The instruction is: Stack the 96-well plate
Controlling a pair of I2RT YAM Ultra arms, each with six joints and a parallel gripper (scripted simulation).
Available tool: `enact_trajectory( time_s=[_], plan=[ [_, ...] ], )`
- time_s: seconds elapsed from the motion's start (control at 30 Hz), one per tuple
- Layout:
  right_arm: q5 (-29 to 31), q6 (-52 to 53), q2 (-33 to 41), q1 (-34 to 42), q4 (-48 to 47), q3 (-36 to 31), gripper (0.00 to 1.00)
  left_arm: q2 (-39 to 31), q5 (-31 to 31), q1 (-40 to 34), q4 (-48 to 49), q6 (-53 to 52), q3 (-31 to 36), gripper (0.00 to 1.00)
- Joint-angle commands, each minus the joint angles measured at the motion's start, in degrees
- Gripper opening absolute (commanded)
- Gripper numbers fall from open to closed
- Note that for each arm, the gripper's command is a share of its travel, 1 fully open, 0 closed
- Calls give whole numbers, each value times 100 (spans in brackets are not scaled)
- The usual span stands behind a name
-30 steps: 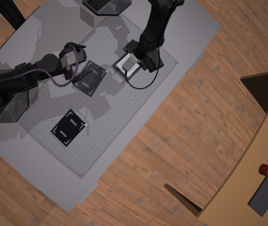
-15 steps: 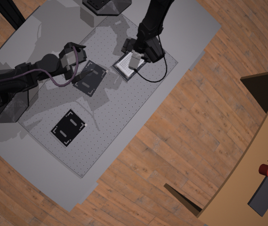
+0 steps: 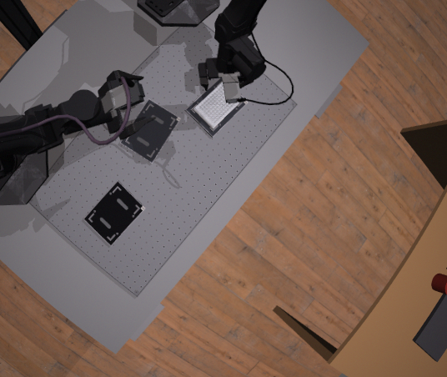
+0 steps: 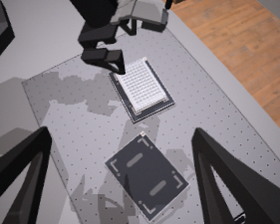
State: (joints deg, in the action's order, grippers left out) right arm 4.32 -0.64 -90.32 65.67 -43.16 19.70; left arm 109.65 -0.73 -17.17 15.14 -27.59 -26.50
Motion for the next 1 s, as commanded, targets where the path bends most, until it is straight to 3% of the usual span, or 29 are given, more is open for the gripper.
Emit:
enact_trajectory(
  time_s=[0.0, 0.33, 0.97],
  plan=[
    [36, 31, -22, 31, -156, 2, 100, -262, 66, -23, 912, 1003, 369, 100],
    [36, 31, -22, 31, -156, 2, 100, -102, 497, -337, 2034, 2145, 1208, 100],
    [36, 31, -22, 31, -156, 2, 100, -86, 508, -353, 2136, 2142, 1189, 100]
  ],
)
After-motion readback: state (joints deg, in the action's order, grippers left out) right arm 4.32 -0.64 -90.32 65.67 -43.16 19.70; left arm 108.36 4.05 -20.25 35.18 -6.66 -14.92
